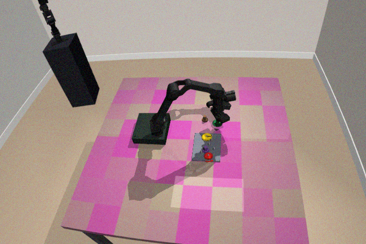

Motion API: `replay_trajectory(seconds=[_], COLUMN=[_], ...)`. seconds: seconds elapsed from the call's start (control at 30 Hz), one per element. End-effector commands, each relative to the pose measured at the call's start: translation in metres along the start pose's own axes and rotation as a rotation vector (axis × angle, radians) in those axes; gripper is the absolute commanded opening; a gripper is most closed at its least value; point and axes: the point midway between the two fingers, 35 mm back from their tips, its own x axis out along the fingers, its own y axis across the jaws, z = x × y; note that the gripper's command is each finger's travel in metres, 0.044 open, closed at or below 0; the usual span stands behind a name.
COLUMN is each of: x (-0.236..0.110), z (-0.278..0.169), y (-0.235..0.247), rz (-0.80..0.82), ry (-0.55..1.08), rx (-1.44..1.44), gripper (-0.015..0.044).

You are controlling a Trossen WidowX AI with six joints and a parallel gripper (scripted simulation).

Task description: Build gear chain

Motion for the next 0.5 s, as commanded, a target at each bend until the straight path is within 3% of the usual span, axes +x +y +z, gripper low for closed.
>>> replay_trajectory(seconds=[0.0, 0.47], x=[-0.013, -0.047], z=[0.002, 0.001], y=[-0.001, -0.002], rz=[-0.002, 0.001], ry=[-0.009, -0.011], rx=[0.006, 0.011], gripper=[0.0000, 0.0000])
